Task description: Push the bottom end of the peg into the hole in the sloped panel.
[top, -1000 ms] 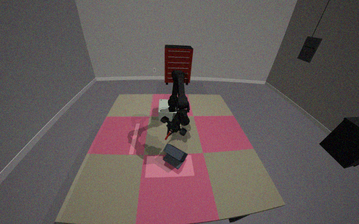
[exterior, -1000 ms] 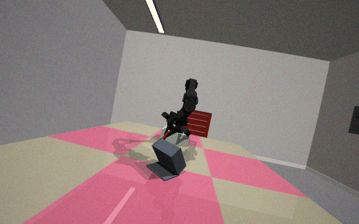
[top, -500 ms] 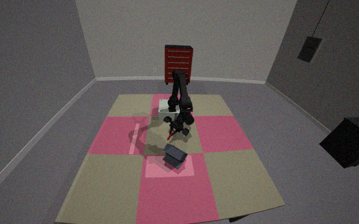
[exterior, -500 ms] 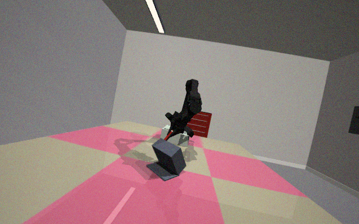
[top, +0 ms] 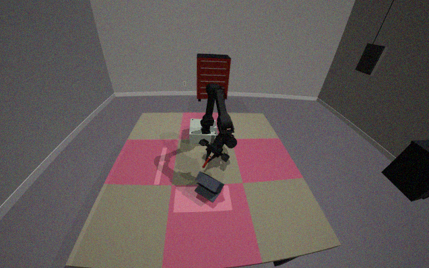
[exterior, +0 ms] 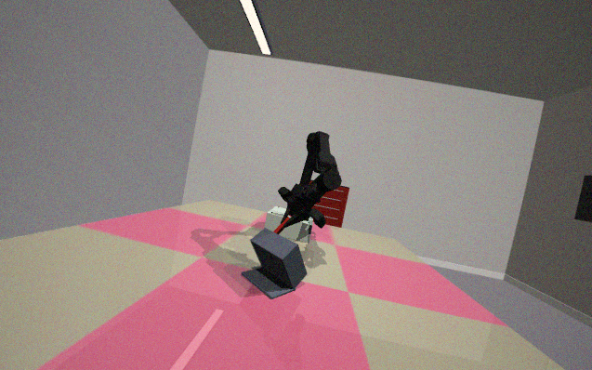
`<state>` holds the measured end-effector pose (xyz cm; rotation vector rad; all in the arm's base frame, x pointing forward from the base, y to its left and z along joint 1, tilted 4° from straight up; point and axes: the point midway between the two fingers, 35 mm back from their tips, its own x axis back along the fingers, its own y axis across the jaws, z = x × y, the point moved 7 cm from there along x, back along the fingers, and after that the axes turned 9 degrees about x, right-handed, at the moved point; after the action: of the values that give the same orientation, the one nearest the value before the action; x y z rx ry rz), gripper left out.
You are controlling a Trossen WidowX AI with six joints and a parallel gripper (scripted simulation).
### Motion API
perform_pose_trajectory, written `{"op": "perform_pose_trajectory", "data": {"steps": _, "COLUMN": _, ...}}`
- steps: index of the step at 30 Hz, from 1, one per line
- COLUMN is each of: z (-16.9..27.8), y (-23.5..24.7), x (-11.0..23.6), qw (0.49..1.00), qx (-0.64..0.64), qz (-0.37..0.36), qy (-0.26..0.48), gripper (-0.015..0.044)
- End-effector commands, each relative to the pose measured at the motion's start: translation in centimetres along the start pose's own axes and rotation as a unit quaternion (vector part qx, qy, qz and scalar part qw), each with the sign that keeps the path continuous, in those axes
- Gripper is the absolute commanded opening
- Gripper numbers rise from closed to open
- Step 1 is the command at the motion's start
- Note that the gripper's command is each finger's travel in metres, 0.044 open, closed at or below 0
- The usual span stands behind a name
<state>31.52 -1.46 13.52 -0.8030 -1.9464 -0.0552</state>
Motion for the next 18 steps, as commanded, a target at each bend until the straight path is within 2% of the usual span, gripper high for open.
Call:
{"op": "perform_pose_trajectory", "data": {"steps": 1, "z": 0.2, "y": 0.3, "x": 0.2, "qw": 1.0, "qx": -0.007, "qz": 0.002, "qy": -0.009, "gripper": 0.0}}
{"op": "perform_pose_trajectory", "data": {"steps": 18, "z": 1.0, "y": 1.9, "x": 1.5, "qw": 0.998, "qx": -0.031, "qz": -0.001, "qy": -0.05, "gripper": 0.0}}
